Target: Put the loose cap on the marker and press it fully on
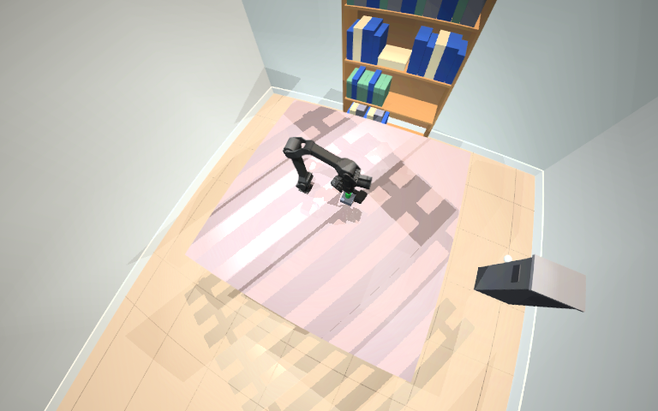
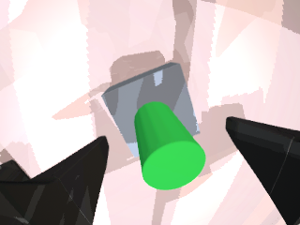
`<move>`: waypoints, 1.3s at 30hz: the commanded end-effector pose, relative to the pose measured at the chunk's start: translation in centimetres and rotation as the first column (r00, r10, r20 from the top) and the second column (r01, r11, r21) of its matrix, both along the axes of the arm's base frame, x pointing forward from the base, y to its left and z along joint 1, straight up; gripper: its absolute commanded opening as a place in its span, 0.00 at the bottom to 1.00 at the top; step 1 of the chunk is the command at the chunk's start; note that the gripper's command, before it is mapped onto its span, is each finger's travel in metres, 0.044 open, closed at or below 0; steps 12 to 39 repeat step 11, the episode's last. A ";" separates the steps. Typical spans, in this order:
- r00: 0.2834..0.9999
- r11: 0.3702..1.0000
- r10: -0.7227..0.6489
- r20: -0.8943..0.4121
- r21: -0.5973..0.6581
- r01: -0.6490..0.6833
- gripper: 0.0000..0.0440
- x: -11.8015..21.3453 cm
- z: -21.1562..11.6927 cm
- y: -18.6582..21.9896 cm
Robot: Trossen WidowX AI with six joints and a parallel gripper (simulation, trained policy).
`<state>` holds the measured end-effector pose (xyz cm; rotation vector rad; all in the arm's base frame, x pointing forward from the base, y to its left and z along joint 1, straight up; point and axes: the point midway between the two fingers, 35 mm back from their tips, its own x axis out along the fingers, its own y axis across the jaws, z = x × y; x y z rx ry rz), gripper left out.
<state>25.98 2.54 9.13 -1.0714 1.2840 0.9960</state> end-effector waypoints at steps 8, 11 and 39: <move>0.999 1.000 0.027 0.033 0.015 -0.028 1.00 0.0 3.2 0.3; 0.999 0.999 0.035 0.039 0.019 -0.035 1.00 -0.1 3.8 0.3; 0.999 0.999 0.035 0.039 0.019 -0.035 1.00 -0.1 3.8 0.3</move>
